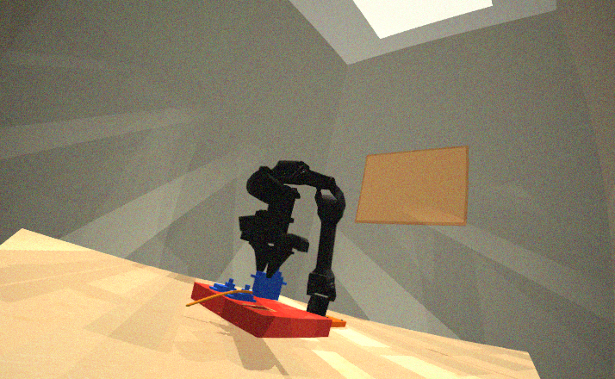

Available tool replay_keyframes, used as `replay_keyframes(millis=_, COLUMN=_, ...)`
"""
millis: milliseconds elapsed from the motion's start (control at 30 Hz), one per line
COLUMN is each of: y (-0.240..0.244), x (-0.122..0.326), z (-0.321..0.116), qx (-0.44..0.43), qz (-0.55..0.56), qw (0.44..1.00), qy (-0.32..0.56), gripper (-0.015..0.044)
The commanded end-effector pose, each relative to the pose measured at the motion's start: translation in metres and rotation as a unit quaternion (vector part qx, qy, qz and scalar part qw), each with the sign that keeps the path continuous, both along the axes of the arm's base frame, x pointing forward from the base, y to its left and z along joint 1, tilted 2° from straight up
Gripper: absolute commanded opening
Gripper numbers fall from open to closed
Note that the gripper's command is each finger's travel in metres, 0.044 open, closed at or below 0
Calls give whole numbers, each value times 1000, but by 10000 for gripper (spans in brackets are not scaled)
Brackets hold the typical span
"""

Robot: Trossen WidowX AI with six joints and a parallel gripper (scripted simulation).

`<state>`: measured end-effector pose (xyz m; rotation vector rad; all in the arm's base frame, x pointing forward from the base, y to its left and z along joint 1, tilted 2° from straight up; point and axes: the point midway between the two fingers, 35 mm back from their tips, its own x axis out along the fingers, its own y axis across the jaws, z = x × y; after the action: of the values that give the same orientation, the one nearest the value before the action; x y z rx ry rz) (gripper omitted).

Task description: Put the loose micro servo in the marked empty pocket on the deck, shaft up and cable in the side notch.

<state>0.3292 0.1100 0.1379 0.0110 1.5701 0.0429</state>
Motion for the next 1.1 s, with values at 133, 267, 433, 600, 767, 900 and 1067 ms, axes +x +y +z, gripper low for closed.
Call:
replay_keyframes(millis=133, y=1, x=5, z=3, qx=1, qz=33, qw=999, qy=-5, gripper=0)
replay_keyframes(millis=267, y=0, x=5, z=-1, qx=1, qz=33, qw=999, qy=-5, gripper=0)
replay_keyframes(millis=433, y=0, x=6, z=-8, qx=1, qz=33, qw=999, qy=-5, gripper=0)
replay_keyframes(millis=600, y=-1, x=6, z=-16, qx=1, qz=33, qw=999, qy=-5, gripper=0)
replay_keyframes(millis=767, y=-1, x=6, z=-17, qx=1, qz=33, qw=999, qy=-5, gripper=0)
replay_keyframes(millis=900, y=-1, x=6, z=-17, qx=1, qz=33, qw=999, qy=-5, gripper=0)
replay_keyframes(millis=1067, y=-1, x=6, z=-17, qx=1, qz=33, qw=999, qy=-5, gripper=0)
